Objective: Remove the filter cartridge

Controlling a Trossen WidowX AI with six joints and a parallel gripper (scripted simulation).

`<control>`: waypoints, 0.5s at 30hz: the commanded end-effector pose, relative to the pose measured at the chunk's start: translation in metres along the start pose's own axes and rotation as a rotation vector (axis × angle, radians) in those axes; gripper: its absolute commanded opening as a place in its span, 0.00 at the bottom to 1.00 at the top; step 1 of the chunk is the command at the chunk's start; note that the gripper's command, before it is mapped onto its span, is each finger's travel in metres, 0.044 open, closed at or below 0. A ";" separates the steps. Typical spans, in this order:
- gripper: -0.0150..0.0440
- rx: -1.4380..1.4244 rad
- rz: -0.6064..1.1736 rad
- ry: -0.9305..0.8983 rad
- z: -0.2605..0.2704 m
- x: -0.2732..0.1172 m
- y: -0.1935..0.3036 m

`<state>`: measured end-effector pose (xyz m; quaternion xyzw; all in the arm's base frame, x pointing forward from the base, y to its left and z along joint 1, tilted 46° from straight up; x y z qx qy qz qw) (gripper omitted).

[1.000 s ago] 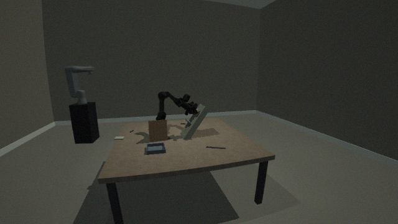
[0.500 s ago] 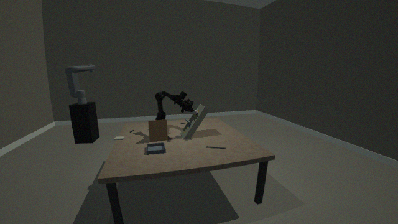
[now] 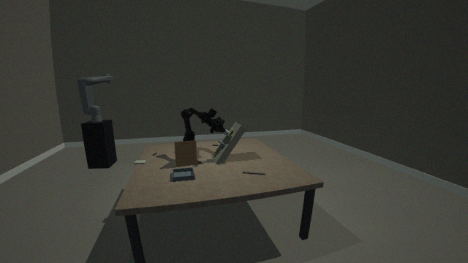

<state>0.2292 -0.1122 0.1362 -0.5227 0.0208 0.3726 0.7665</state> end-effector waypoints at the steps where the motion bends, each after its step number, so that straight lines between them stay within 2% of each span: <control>1: 0.25 -0.008 -0.007 0.002 0.005 0.001 0.010; 15: 0.25 -0.007 -0.007 0.002 0.024 0.006 0.052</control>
Point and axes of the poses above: the point midway between the two fingers, 35 mm back from their tips, its own x axis out along the fingers, its own z axis across the jaws, y = z × x, the point moved 10 cm from there along -x, back along the fingers, and after that the axes turned 15 degrees about x, right-handed, at the moved point
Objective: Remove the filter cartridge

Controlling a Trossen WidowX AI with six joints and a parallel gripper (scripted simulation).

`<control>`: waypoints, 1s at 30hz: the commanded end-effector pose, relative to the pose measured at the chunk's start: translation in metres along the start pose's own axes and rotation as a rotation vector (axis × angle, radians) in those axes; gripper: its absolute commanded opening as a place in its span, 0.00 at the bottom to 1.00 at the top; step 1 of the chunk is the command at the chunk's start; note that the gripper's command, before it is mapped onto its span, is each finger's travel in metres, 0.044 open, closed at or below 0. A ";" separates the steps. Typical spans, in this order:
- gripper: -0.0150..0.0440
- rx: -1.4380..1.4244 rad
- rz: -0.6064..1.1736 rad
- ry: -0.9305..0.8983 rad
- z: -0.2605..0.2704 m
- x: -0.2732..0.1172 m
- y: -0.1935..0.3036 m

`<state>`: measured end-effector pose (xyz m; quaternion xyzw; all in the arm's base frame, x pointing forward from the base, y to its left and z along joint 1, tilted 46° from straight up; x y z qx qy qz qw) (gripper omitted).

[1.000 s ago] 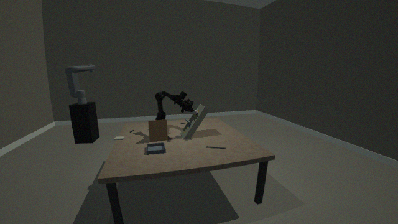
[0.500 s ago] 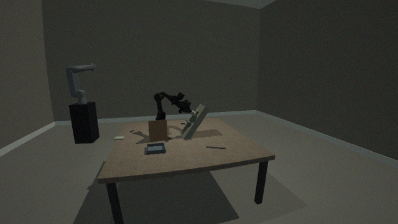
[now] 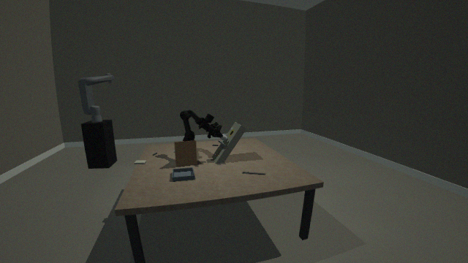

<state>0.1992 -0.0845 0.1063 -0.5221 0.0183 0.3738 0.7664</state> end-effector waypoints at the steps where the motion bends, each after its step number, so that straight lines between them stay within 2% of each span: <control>1: 0.30 0.000 0.000 0.000 0.000 0.000 0.000; 4: 0.41 0.000 0.000 0.000 0.000 0.000 0.000; 16: 0.41 -0.006 -0.007 0.007 0.003 0.000 0.004; 23: 0.41 -0.007 -0.007 0.008 -0.023 -0.009 -0.059; 27: 0.41 -0.007 -0.007 0.008 -0.025 -0.010 -0.066; 30: 0.54 -0.010 -0.005 0.010 -0.031 -0.018 -0.078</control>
Point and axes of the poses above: the point midway between the two fingers, 35 mm back from their tips, its own x axis out along the fingers, its own z axis across the jaws, y = z × x, the point moved 10 cm from there along -x, back along the fingers, and after that the axes turned 15 degrees about x, right-handed, at the moved point
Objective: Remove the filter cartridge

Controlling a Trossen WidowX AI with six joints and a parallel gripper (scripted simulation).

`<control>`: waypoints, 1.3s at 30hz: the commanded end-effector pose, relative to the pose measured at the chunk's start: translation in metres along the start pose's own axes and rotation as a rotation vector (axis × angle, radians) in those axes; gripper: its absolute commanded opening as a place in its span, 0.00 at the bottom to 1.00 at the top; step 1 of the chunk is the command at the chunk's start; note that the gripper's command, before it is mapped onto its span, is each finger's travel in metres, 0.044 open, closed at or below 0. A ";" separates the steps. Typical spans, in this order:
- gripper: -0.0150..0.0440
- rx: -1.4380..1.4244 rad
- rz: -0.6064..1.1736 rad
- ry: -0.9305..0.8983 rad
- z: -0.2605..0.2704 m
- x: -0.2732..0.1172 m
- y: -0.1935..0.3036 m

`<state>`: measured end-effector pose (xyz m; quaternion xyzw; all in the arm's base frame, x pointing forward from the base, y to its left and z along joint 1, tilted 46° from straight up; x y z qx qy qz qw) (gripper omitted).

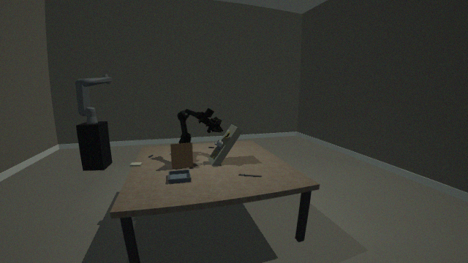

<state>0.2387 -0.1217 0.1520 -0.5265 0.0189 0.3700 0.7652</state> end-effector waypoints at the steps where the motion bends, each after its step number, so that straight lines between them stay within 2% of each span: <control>1: 0.59 -0.004 0.000 0.003 -0.011 -0.013 -0.020; 5: 0.76 -0.008 -0.005 0.006 -0.022 -0.039 -0.049; 9: 0.94 -0.009 -0.006 0.006 -0.023 -0.044 -0.054; 13: 0.77 0.203 0.116 -0.020 -0.016 -0.025 -0.031; 19: 0.77 0.631 0.430 -0.031 0.009 0.004 0.020; 39: 0.77 0.642 0.441 -0.028 0.012 0.028 0.031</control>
Point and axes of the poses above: the point midway between the two fingers, 35 mm back from their tips, its own x axis out along the fingers, its own z axis across the jaws, y = z × x, the point moved 10 cm from there along -x, back along the fingers, and after that the axes turned 15 degrees about x, right-handed, at the moved point
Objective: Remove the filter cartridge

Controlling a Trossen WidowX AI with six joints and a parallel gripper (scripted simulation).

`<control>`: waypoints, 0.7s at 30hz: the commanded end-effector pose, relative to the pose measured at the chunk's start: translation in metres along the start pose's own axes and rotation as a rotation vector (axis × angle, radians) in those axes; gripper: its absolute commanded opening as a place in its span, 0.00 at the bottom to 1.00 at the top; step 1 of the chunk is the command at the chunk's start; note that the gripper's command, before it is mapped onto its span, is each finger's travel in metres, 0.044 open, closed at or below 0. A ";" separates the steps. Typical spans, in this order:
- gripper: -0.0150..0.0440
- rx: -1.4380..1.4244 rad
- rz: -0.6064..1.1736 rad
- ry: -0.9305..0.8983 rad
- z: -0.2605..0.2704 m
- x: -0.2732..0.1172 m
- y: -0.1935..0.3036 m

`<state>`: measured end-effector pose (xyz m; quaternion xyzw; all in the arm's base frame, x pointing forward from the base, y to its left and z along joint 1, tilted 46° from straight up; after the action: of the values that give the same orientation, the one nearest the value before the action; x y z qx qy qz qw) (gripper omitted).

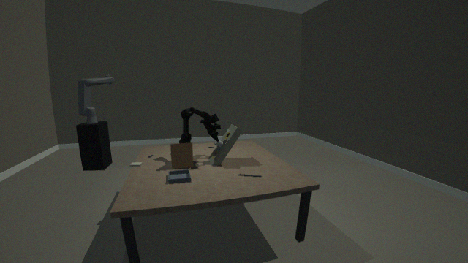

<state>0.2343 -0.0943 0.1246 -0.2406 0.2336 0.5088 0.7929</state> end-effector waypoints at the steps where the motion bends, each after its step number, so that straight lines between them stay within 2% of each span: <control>1: 0.77 0.006 0.001 0.002 0.000 0.007 0.000; 16: 0.77 0.006 0.000 -0.003 0.001 0.030 0.001; 19: 0.64 0.000 0.001 0.001 0.001 0.026 0.001; 21: 0.61 0.000 0.001 0.001 0.001 0.026 0.001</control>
<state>0.2433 -0.0753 0.1090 -0.2394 0.2346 0.5088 0.7929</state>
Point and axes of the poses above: the point midway between the two fingers, 35 mm back from their tips, its own x axis out along the fingers, its own z axis across the jaws, y = z × x, the point moved 10 cm from there along -x, back along the fingers, and after that the axes turned 15 degrees about x, right-handed, at the moved point
